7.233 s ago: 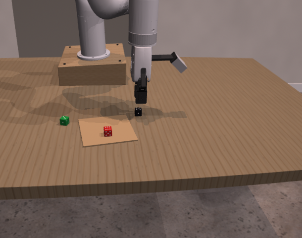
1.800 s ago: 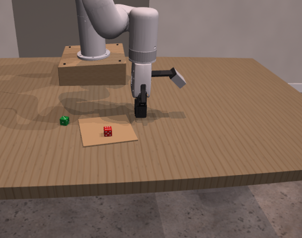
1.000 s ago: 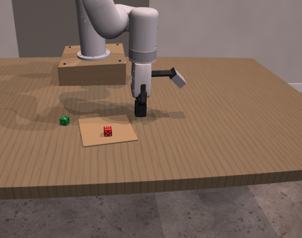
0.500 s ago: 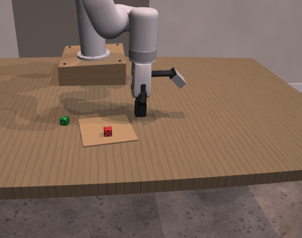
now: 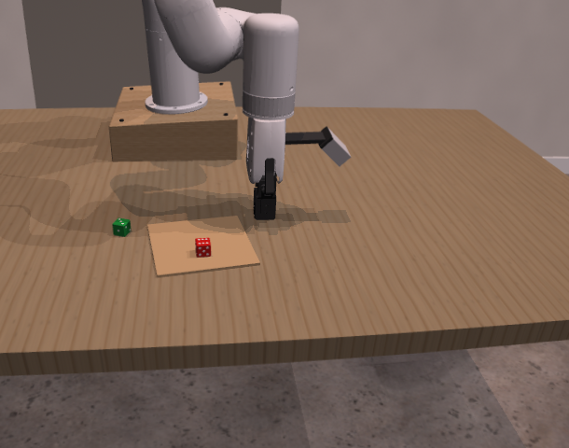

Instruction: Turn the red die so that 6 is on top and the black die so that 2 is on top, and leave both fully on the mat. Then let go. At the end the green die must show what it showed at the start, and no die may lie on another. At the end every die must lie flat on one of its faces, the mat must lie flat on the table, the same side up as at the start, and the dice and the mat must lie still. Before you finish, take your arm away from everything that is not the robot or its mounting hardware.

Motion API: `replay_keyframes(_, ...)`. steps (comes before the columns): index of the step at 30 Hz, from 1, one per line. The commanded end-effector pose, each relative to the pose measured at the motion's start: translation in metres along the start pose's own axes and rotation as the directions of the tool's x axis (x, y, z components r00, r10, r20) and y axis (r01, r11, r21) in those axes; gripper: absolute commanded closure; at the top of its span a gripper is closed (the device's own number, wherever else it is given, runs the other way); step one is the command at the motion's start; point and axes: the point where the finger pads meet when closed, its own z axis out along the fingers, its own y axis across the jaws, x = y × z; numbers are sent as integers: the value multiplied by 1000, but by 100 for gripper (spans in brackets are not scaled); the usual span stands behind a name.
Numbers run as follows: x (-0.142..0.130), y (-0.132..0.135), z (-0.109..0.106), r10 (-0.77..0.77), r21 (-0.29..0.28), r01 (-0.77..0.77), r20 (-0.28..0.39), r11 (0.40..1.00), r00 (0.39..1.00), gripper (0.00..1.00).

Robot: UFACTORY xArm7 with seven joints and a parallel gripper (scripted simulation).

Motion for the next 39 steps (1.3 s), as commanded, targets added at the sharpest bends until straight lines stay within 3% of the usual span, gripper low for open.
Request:
replay_keyframes(1, 1, 1, -6, 0, -3, 0, -1, 1000, 1000, 85)
replay_keyframes(22, 1, 1, -92, 0, -3, 0, -1, 1000, 1000, 85)
replay_keyframes(39, 0, 1, -100, 0, -3, 0, -1, 1000, 1000, 85)
